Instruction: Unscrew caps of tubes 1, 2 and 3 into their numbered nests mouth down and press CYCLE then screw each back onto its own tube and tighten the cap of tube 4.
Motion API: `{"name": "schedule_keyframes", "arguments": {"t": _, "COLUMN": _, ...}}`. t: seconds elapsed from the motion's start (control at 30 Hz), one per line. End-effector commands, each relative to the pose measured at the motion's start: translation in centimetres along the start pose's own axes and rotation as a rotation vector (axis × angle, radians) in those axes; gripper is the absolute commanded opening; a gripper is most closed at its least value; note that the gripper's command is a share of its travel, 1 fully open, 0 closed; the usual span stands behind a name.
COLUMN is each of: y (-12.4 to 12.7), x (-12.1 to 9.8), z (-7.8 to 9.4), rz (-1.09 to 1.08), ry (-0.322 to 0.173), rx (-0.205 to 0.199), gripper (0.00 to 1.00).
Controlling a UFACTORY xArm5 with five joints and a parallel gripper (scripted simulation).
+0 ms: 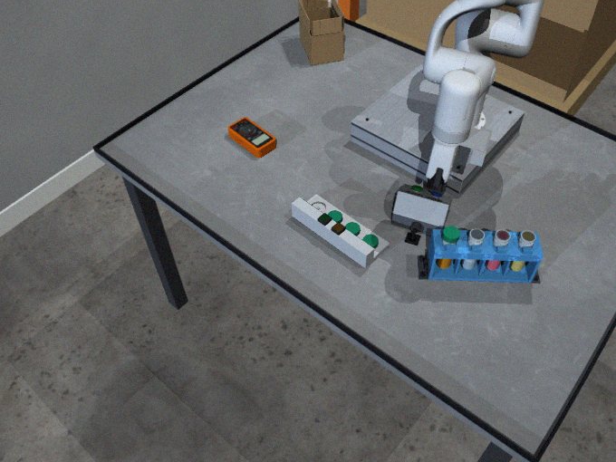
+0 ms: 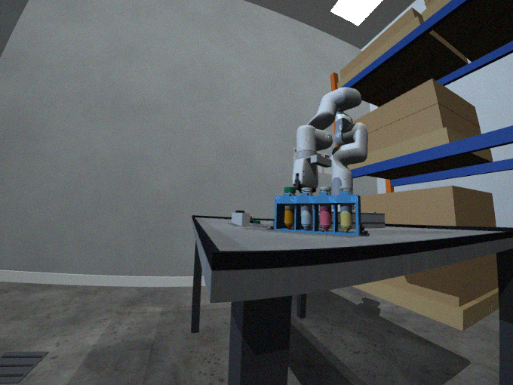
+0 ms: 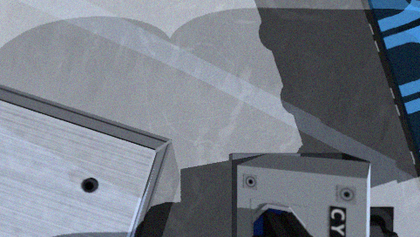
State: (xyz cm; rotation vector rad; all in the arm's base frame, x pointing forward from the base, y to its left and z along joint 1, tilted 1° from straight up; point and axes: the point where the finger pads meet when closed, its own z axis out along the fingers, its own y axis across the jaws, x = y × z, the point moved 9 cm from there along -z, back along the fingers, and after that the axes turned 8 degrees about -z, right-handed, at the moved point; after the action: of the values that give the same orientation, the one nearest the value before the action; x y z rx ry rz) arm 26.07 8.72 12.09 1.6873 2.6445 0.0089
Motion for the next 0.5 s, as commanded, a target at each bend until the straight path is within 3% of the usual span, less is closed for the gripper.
{"name": "schedule_keyframes", "arguments": {"t": 0.0, "y": 0.07, "x": -0.15, "z": 0.12, "rz": 0.000, "ry": 0.015, "rx": -0.005, "gripper": 0.00}}
{"name": "schedule_keyframes", "arguments": {"t": 0.47, "y": 0.07, "x": -0.14, "z": 0.52, "rz": 0.000, "ry": 0.015, "rx": -0.004, "gripper": 0.00}}
